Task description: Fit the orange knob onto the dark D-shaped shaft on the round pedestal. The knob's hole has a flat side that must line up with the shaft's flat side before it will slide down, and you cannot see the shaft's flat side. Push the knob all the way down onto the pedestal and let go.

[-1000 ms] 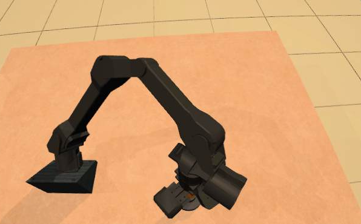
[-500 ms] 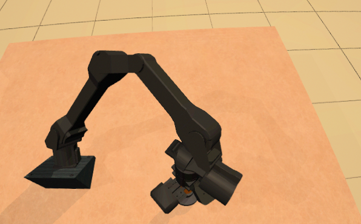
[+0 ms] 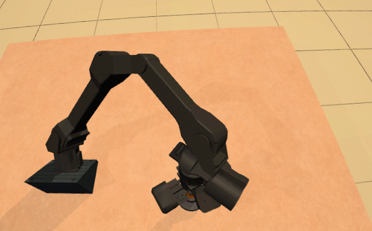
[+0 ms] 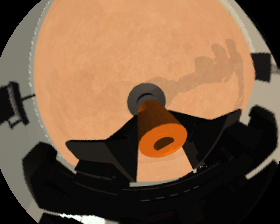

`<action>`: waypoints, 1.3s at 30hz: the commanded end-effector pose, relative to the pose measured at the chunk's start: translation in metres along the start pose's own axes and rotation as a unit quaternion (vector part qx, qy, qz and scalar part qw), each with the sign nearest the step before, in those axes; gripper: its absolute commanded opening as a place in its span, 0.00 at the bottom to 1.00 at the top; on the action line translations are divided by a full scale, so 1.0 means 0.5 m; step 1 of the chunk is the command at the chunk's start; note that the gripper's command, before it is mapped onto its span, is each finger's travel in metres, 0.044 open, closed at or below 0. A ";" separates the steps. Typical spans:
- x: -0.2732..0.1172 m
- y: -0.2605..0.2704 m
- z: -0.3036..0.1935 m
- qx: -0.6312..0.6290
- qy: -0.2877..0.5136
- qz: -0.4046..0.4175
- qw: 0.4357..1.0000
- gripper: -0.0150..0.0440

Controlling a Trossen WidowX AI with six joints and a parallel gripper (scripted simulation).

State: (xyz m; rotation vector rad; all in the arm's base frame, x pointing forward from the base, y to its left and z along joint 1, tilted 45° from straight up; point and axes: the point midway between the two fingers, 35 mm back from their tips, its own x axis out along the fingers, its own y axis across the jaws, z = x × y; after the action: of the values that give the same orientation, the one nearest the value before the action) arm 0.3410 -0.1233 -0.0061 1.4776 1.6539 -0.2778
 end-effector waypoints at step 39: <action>0.002 0.002 0.006 0.008 -0.004 0.000 1.000 0.25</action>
State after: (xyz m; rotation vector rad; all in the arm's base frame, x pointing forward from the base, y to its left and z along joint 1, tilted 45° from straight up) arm 0.3435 -0.1243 -0.0063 1.4843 1.6476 -0.2902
